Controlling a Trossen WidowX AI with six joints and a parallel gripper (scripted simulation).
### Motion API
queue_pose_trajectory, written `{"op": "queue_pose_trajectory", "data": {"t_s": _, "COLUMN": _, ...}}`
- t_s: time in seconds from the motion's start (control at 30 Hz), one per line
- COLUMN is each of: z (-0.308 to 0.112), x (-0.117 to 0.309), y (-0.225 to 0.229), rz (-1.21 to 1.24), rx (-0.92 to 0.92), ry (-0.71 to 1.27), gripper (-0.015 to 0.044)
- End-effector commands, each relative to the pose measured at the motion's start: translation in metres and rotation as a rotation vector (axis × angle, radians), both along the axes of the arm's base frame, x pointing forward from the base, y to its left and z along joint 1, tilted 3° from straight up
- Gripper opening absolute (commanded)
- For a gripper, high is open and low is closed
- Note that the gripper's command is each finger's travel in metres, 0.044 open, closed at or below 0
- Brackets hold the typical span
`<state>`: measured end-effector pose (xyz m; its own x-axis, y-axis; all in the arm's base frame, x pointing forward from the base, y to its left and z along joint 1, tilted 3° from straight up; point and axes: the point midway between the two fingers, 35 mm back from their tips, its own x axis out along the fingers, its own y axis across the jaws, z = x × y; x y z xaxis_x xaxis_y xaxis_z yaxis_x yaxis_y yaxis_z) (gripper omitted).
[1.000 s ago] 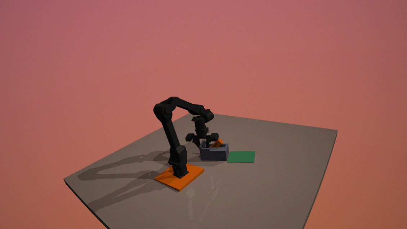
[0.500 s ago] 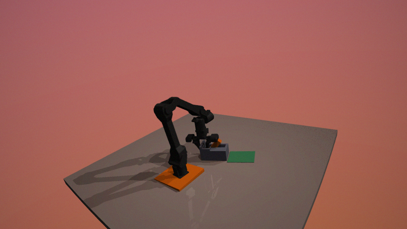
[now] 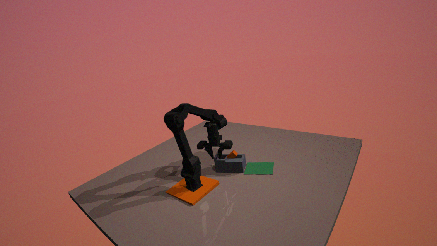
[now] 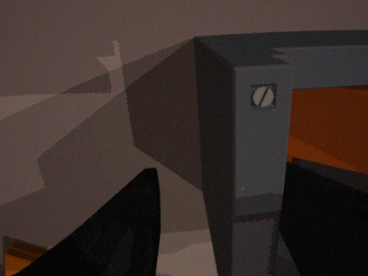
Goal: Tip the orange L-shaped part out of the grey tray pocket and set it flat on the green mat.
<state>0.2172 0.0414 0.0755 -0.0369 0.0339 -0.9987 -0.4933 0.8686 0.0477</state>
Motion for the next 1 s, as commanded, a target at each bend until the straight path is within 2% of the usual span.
{"op": "queue_pose_trajectory", "data": {"t_s": 0.0, "z": 0.028, "x": 0.007, "y": -0.003, "rz": -0.001, "rx": -0.001, "ry": -0.015, "gripper": 0.0180}}
{"op": "queue_pose_trajectory", "data": {"t_s": 0.13, "z": 0.078, "x": 0.008, "y": -0.011, "rz": -0.001, "rx": -0.002, "ry": -0.015, "gripper": 0.0180}}
{"op": "queue_pose_trajectory", "data": {"t_s": 0.2, "z": 0.087, "x": 0.007, "y": -0.012, "rz": -0.001, "rx": -0.002, "ry": -0.015, "gripper": 0.0180}}
{"op": "queue_pose_trajectory", "data": {"t_s": 0.97, "z": 0.083, "x": 0.010, "y": -0.011, "rz": -0.007, "rx": 0.003, "ry": -0.027, "gripper": 0.0180}}
